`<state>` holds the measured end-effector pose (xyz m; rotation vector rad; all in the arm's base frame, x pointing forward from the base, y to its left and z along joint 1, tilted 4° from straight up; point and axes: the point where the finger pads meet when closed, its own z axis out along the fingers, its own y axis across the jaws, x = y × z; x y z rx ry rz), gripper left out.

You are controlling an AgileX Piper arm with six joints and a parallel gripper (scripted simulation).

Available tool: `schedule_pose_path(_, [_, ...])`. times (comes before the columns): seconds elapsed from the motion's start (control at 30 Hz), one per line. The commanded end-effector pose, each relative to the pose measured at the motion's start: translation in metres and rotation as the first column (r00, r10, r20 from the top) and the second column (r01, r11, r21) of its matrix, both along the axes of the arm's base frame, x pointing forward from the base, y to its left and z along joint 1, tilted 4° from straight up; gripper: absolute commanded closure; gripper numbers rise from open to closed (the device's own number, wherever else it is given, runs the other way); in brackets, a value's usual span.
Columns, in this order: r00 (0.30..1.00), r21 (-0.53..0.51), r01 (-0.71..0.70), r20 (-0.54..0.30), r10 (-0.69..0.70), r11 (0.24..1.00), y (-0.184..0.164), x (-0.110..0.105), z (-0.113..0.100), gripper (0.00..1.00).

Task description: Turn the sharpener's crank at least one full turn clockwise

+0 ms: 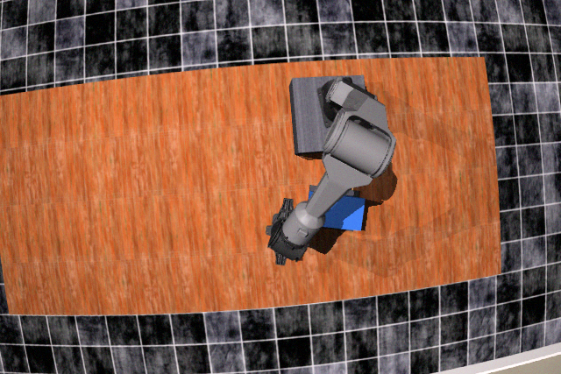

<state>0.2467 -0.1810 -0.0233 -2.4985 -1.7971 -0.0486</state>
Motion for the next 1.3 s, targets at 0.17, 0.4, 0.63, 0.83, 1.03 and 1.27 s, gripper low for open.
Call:
schedule_pose_path(0.17, [1.000, 0.002, 0.001, -0.002, -0.001, 1.000, 0.001, -0.001, -0.009, 0.80])
schedule_pose_path(0.4, [1.000, 0.002, 0.000, -0.002, 0.000, 1.000, 0.002, -0.002, -0.016, 0.80])
schedule_pose_path(0.63, [1.000, 0.002, 0.001, -0.002, -0.001, 1.000, 0.003, -0.004, -0.024, 0.80])
schedule_pose_path(0.83, [1.000, 0.002, 0.001, -0.002, -0.001, 1.000, 0.005, -0.007, -0.030, 0.80])
schedule_pose_path(1.03, [1.000, 0.002, 0.001, -0.002, -0.001, 1.000, 0.006, -0.010, -0.034, 0.80])
schedule_pose_path(1.27, [1.000, 0.002, 0.001, -0.002, -0.001, 1.000, 0.008, -0.014, -0.041, 0.80])
